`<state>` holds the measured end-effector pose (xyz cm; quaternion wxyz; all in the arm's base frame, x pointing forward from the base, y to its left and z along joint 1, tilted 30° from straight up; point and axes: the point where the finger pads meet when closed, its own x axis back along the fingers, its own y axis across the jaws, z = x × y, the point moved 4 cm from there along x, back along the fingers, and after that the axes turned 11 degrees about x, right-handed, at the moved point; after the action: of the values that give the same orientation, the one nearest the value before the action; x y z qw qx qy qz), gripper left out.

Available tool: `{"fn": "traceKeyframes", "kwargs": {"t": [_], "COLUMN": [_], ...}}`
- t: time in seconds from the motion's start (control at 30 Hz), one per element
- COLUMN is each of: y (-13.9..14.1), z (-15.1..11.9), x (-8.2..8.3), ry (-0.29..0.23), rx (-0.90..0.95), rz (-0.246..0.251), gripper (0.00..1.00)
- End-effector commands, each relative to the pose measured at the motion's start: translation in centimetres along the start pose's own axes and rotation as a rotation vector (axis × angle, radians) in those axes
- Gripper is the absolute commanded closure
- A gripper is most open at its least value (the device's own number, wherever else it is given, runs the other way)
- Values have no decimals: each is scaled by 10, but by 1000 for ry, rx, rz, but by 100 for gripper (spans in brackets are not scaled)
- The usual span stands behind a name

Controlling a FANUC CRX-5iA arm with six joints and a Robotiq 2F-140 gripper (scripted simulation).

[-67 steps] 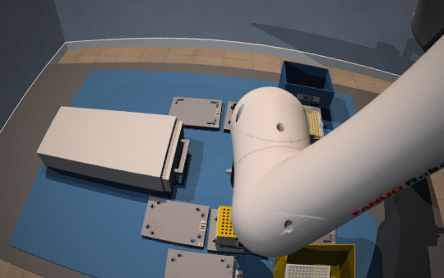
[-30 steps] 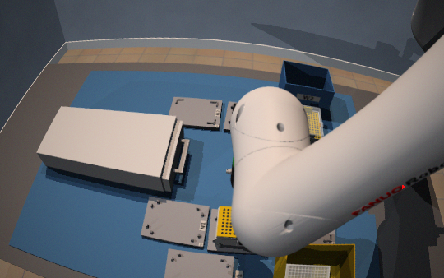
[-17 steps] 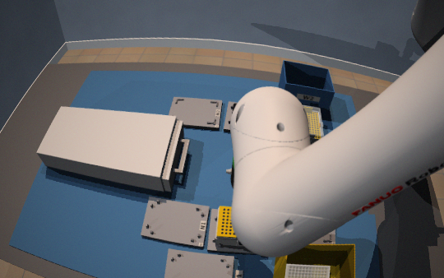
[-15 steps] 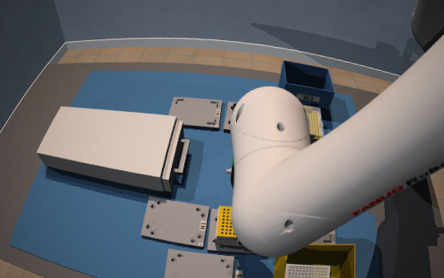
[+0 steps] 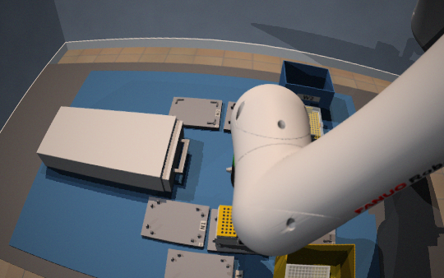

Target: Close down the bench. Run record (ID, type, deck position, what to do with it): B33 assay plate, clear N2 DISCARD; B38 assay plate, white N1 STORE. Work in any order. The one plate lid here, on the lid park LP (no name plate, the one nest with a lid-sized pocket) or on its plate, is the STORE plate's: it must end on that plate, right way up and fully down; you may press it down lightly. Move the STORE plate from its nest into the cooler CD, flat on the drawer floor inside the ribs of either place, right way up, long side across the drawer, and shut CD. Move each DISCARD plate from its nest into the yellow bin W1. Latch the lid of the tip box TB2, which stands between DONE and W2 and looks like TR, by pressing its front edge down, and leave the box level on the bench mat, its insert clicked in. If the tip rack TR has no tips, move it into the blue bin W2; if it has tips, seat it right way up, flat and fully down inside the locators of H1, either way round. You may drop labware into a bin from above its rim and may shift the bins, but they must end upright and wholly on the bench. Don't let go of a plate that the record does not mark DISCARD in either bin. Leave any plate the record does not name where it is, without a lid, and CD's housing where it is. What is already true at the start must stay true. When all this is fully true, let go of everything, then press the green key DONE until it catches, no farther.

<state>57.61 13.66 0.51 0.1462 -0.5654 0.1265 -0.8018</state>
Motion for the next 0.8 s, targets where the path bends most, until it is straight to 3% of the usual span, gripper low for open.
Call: {"fn": "traceKeyframes", "kwargs": {"t": [0.0,0.43,0.77], "y": [0,0,0], "z": [0,0,0], "x": [1,5,18], "ry": [0,0,0], "rx": [0,0,0], "rz": [0,0,0], "gripper": [100,100,100]}}
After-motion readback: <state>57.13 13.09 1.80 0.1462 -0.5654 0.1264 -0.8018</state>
